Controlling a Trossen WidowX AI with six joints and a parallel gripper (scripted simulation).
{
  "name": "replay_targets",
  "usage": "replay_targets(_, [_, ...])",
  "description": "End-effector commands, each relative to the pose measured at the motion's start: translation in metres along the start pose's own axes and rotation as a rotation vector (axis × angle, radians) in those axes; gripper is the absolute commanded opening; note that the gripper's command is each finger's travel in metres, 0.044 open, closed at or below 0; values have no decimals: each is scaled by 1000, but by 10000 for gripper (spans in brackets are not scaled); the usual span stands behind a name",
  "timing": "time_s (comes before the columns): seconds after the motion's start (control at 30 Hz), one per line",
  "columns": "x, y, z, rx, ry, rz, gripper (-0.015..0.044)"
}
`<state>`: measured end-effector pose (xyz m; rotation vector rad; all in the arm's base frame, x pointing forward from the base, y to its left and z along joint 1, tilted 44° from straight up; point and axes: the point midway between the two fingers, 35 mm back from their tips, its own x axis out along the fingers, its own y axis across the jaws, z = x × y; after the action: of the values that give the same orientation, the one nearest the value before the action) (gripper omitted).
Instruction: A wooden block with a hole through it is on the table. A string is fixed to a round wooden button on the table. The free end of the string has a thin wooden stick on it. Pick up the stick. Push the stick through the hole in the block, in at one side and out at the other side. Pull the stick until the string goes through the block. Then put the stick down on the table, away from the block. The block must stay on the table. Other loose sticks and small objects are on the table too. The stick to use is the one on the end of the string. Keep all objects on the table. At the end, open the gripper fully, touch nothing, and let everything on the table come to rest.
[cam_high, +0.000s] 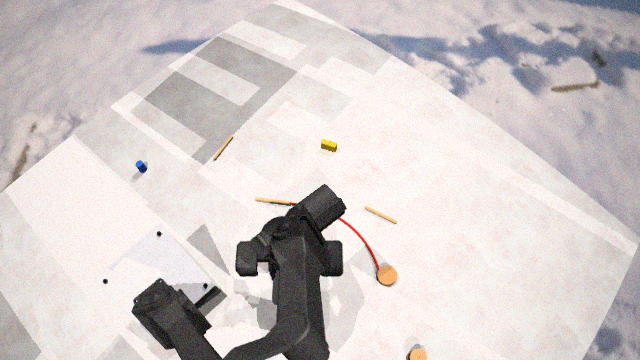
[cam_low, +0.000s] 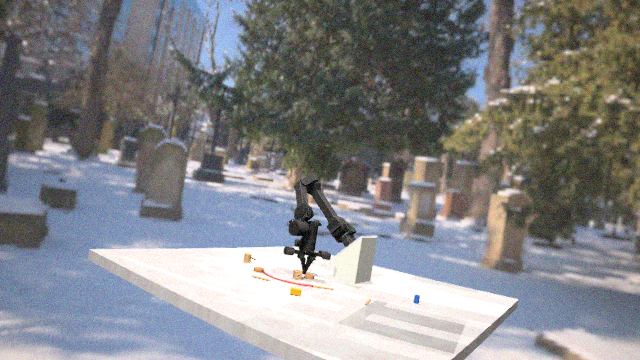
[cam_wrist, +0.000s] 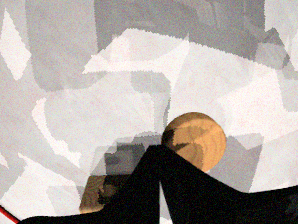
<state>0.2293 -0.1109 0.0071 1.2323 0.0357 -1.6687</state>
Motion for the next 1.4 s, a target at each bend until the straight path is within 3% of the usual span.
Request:
replay_targets(0.0, [-16,-2,0,0,-2,1,0])
replay_targets(0.1, [-45,-3,1,0,-3,1,0])
replay_targets(0.27, [-40,-5,0,-14,-1,-4,0])
replay_targets(0.37, [-41,-4,-6,-176,1,-4,79])
replay_targets(0.83, [-47,3,-57,-1691,10,1,440])
replay_targets(1.0, [-48,2,-76,-2222,11,5,440])
replay_targets(1.37, [-49,-2,-105,-2996,8,11,440])
